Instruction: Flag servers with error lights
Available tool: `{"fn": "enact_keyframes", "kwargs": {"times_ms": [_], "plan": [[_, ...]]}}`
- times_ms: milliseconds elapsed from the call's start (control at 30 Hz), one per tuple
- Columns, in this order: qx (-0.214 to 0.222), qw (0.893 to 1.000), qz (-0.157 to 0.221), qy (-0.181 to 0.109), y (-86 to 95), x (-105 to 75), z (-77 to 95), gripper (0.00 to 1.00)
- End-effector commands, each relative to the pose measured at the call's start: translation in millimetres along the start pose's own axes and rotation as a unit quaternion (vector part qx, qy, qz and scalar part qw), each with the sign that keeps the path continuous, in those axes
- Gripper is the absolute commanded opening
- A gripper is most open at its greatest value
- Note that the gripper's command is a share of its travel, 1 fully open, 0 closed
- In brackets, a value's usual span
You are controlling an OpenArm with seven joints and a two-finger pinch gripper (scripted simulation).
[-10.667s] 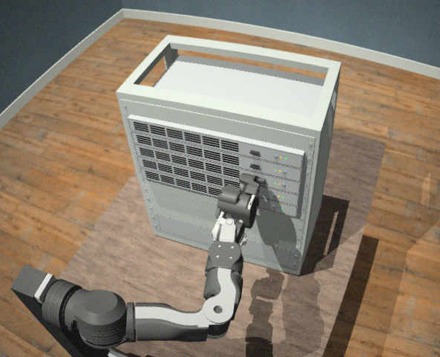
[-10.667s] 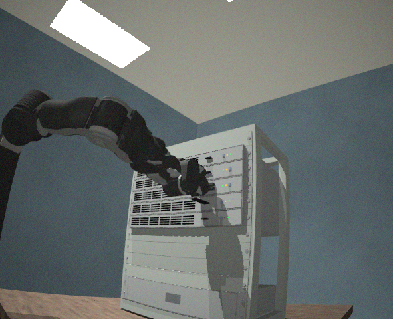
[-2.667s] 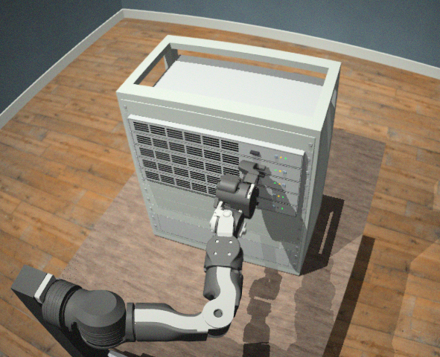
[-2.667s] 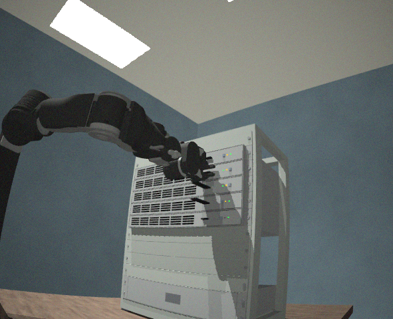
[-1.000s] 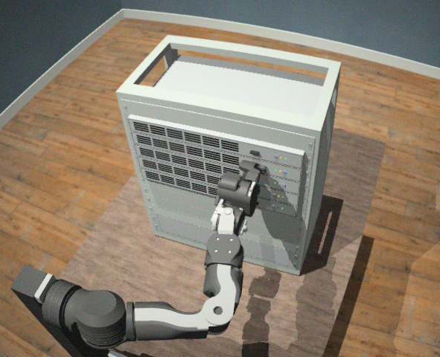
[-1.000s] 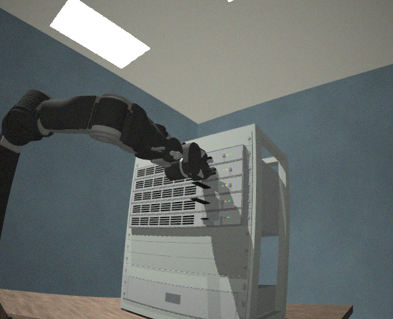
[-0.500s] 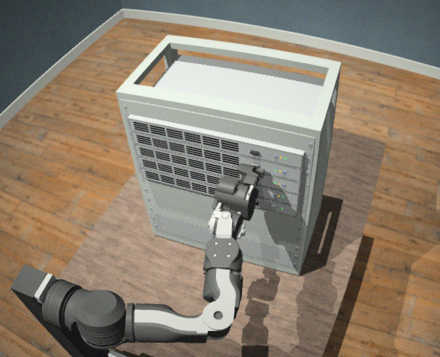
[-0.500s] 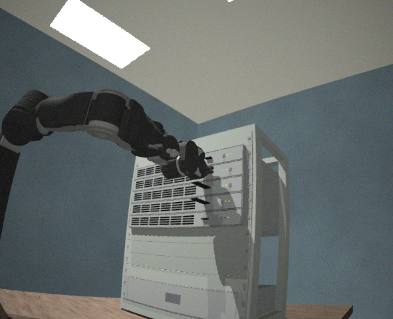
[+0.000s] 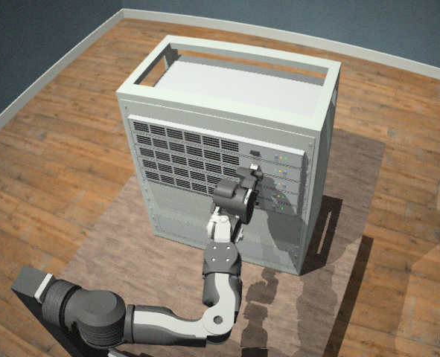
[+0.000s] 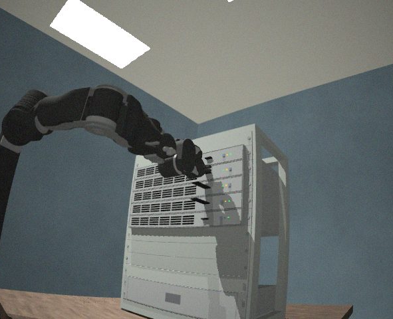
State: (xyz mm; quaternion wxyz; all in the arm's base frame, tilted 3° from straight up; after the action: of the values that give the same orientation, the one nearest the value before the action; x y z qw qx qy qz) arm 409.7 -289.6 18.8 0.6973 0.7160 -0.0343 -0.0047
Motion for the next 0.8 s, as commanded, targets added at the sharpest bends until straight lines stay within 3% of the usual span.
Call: {"fn": "enact_keyframes", "kwargs": {"times_ms": [0,767], "plan": [[0.003,1.000,0.005,0.003,1.6,-0.5,-2.5,0.00],[0.003,1.000,0.005,0.005,1.6,-12.6,-3.4,0.00]]}}
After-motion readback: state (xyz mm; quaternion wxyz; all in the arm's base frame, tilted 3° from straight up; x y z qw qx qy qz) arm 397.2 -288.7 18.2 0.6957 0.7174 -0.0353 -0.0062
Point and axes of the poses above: the point where the finger pads meet when closed, its own x axis out along the fingers, its own y axis across the jaws, z = x × y, the point moved 3 cm from there along -x, back along the fingers, and after that the axes turned 2 degrees about x, right-handed, at the moved point
